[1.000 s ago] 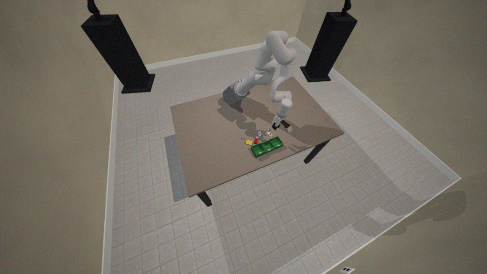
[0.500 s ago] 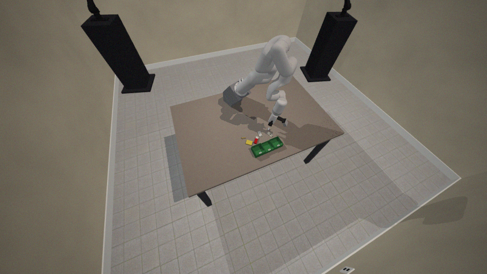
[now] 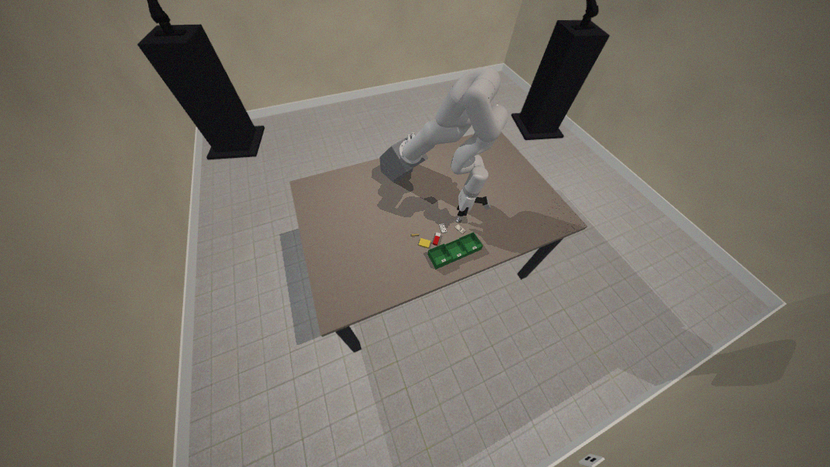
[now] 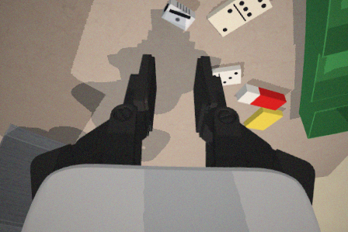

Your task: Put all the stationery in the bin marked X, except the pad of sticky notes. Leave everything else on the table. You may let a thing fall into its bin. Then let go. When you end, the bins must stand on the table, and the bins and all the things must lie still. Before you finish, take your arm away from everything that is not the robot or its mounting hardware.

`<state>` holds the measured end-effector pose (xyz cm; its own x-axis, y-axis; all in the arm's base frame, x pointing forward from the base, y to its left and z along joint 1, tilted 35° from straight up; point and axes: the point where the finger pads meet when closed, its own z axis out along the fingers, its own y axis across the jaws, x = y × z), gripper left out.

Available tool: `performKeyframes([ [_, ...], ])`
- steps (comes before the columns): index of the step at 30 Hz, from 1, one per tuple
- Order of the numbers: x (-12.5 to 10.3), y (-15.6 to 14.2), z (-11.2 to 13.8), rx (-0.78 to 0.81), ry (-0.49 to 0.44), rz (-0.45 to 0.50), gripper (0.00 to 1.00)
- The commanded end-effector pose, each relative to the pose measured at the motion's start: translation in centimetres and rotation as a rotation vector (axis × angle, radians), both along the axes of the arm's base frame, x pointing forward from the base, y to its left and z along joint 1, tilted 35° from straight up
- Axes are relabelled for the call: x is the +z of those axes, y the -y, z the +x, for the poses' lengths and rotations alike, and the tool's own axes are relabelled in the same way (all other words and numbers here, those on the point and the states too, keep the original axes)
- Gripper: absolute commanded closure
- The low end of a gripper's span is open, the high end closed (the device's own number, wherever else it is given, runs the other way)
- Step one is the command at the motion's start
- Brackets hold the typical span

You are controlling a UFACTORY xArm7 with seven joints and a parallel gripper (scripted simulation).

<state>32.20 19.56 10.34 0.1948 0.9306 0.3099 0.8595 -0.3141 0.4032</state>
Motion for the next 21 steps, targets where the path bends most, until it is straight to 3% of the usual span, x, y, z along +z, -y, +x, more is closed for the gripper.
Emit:
performKeyframes([
  [1,0.01,0.01,0.06,0.137,0.046,-0.061,0.71],
  [21,0.01,0.05,0.09,0.616,0.201,-0.319,0.71],
])
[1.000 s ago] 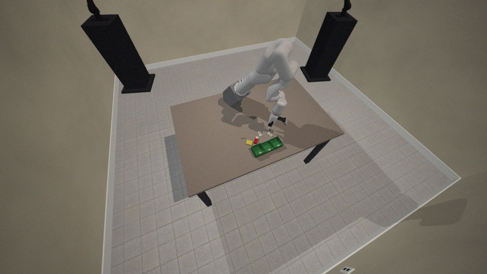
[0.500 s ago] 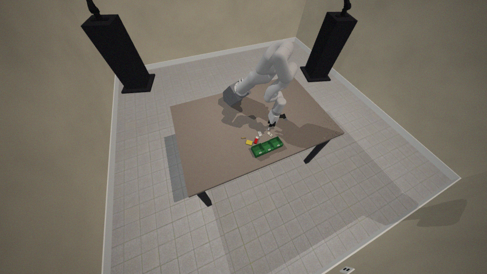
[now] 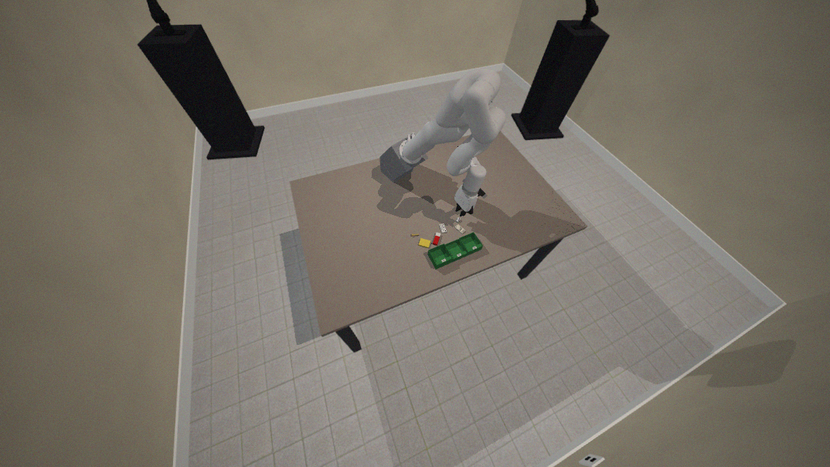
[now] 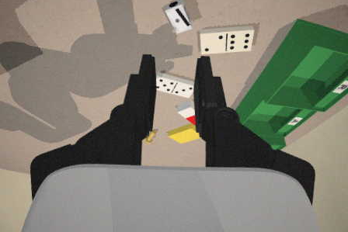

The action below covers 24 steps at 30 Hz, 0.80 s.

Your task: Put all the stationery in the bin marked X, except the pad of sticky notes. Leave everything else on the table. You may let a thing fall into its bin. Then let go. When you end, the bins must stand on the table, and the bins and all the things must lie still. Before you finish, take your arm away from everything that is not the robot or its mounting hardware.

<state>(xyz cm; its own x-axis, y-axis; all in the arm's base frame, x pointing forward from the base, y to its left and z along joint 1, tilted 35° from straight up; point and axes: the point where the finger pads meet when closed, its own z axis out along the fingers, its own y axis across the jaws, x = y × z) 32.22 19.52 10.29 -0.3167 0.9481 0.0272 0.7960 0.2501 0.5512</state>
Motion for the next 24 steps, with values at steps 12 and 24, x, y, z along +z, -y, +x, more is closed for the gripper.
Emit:
performKeyframes([
  [12,0.07,0.02,0.07,0.404,0.105,-0.145,0.71],
  [24,0.08,0.00,0.09,0.404,0.105,-0.145,0.71],
])
